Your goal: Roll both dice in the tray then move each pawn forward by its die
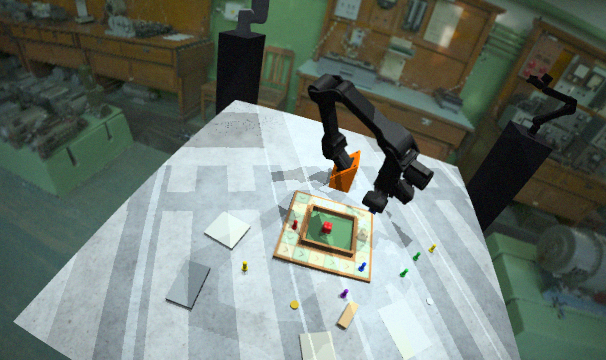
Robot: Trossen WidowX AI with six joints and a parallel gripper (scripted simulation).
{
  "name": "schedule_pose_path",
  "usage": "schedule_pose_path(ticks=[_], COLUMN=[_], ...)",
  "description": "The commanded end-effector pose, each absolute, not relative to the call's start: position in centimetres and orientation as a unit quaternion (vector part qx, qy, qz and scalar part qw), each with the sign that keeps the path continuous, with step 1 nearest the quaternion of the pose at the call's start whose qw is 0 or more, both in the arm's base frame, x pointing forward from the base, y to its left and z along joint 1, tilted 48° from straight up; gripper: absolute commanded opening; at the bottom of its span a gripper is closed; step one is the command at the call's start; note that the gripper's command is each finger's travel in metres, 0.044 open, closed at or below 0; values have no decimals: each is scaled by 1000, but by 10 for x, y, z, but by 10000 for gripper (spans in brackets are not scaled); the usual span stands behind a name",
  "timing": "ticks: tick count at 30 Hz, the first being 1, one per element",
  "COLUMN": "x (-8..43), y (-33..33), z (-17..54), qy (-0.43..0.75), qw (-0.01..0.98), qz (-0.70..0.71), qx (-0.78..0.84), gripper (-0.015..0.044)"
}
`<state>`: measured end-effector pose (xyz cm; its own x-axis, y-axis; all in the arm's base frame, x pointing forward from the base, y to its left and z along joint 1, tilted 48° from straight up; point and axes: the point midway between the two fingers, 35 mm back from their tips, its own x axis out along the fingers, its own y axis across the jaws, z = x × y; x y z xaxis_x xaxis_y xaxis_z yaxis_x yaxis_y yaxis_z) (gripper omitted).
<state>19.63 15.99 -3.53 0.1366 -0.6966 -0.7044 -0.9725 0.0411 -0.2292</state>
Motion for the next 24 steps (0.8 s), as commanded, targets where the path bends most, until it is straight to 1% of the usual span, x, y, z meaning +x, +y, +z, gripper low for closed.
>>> schedule_pose_path(ticks=[1,13,17,24], x=[204,224,223,217], y=[147,99,97,92], z=[-27,0,-1,-7], qy=[618,590,591,592], qw=[331,235,237,288], qz=[214,283,292,373], qx=[-680,-719,-713,-654], gripper=[0,0,0,0])
